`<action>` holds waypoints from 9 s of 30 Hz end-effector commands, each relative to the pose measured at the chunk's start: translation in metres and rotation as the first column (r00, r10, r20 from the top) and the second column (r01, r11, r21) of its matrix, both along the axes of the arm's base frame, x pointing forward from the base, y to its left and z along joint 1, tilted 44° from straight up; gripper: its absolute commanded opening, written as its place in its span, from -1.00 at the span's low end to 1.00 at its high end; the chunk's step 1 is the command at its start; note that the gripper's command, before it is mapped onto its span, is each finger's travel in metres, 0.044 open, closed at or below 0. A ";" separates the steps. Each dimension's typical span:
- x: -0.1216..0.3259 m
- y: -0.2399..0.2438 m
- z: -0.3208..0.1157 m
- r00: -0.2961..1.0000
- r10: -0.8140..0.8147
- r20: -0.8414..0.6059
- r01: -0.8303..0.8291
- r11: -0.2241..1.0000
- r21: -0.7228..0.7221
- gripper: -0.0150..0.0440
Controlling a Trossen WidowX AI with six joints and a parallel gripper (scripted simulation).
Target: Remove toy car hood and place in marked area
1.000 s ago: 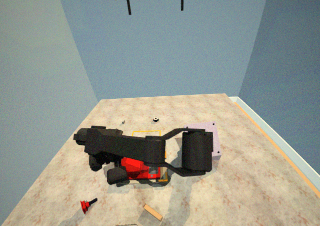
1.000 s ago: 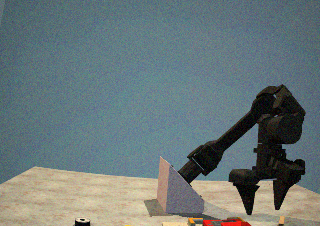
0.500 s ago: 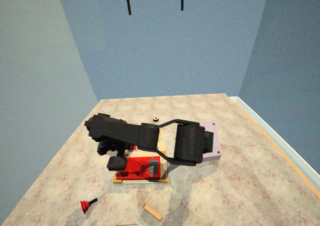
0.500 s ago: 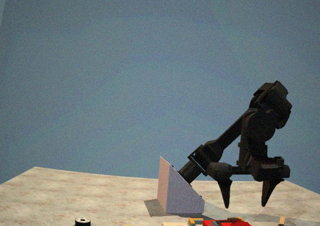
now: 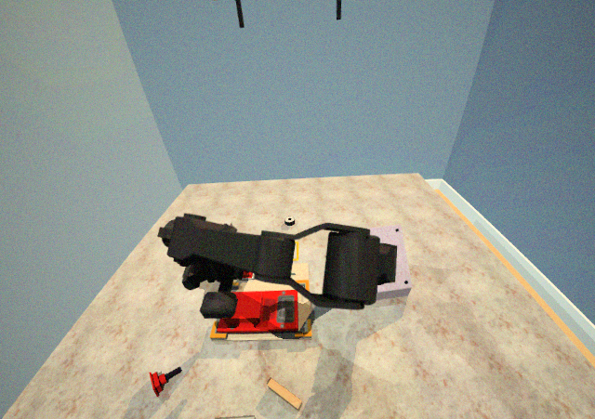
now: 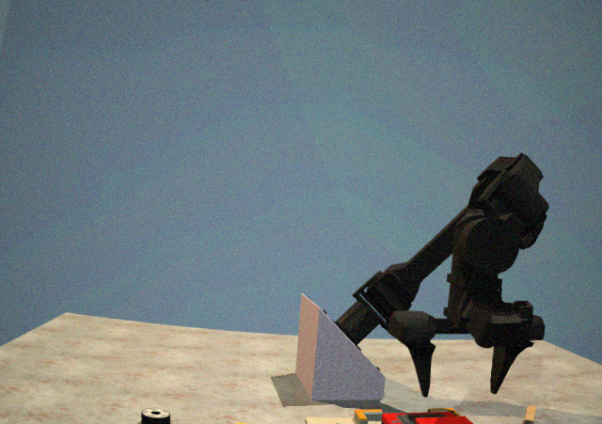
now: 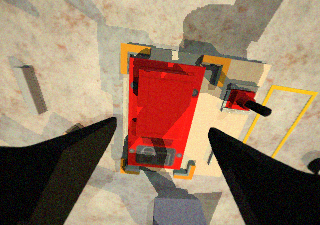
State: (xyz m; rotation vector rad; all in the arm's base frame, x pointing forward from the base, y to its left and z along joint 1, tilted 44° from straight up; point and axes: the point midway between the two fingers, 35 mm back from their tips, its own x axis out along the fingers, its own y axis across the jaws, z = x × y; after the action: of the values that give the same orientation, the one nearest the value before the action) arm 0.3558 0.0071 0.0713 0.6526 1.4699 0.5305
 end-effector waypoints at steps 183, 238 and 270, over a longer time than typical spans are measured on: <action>-0.002 -0.029 -0.016 1.000 -0.007 0.007 0.008 1.000 -0.019 -0.49; -0.068 -0.162 -0.148 1.000 0.000 -0.005 0.000 1.000 -0.018 -0.49; -0.066 -0.149 -0.163 1.000 -0.001 -0.004 0.000 1.000 -0.018 -0.49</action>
State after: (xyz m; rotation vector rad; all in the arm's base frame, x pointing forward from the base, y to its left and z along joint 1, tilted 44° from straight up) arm 0.2892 -0.1436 -0.0904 0.6334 1.4791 0.5159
